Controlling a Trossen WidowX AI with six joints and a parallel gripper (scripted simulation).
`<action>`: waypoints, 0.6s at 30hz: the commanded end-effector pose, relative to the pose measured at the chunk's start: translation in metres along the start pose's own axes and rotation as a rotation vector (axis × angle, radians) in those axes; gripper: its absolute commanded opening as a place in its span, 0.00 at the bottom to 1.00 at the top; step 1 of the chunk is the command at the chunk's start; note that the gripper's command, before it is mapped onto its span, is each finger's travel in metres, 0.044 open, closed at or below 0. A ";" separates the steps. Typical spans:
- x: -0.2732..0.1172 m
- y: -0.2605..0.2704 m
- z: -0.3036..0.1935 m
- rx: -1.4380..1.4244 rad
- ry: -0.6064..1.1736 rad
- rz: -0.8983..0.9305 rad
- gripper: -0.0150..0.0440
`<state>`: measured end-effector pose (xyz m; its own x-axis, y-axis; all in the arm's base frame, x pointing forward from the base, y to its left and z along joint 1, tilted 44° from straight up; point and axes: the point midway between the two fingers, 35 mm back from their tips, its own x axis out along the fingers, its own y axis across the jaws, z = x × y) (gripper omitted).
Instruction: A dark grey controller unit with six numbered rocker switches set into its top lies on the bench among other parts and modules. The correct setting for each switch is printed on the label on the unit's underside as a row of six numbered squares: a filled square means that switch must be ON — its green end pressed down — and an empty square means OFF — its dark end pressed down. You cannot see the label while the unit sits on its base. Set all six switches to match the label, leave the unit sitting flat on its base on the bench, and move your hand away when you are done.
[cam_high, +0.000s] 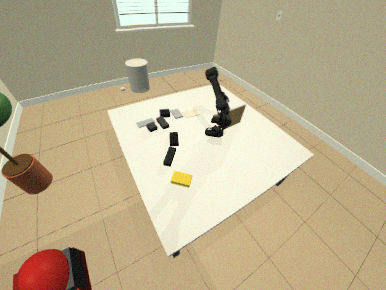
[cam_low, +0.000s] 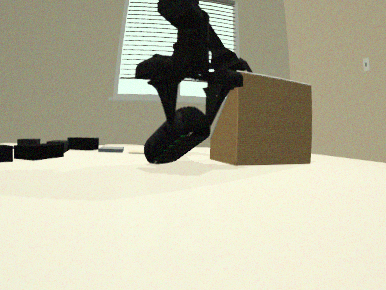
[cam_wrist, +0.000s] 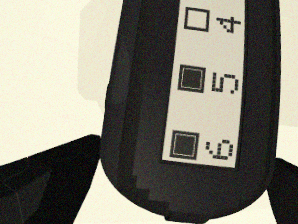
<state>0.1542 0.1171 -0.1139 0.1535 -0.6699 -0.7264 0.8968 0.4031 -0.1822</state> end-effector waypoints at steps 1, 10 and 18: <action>-0.004 0.001 0.002 0.005 0.002 0.005 0.82; -0.010 0.001 0.007 0.005 0.001 0.005 0.82; -0.014 0.001 0.012 0.005 0.001 0.005 0.82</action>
<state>0.1566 0.1190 -0.0997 0.1516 -0.6677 -0.7289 0.8996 0.3988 -0.1782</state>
